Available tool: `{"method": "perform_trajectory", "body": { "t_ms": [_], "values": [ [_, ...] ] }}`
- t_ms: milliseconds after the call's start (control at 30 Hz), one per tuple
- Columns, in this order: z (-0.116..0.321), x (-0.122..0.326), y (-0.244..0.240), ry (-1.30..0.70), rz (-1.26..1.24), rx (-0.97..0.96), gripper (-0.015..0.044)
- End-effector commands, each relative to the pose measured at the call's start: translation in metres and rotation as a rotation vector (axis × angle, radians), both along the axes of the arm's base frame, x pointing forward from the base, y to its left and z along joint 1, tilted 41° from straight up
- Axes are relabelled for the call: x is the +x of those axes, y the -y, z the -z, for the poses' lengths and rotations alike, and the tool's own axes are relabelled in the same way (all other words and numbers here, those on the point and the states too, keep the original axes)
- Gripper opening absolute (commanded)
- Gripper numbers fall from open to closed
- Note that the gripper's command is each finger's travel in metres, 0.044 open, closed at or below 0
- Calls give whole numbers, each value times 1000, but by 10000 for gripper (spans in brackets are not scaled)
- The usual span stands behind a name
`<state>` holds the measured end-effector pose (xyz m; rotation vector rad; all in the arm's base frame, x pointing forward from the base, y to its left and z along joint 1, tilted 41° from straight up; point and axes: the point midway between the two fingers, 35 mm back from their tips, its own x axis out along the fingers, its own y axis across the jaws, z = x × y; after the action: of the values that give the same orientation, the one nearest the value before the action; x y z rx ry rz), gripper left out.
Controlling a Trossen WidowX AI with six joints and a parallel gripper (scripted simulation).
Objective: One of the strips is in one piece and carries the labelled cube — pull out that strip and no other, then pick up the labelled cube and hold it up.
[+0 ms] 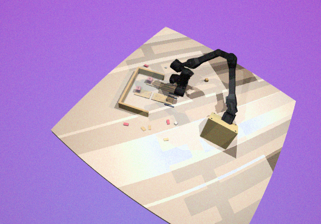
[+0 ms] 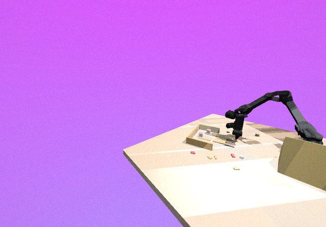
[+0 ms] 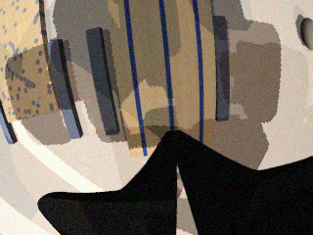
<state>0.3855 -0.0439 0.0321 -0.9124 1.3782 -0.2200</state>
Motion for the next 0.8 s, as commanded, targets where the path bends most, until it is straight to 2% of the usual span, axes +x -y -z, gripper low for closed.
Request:
{"method": "perform_trajectory", "body": {
  "t_ms": [0,767],
  "values": [
    [5,-13,10,-26,14,-4,0],
    [2,-41,24,-28,14,-5,0]
  ]
}}
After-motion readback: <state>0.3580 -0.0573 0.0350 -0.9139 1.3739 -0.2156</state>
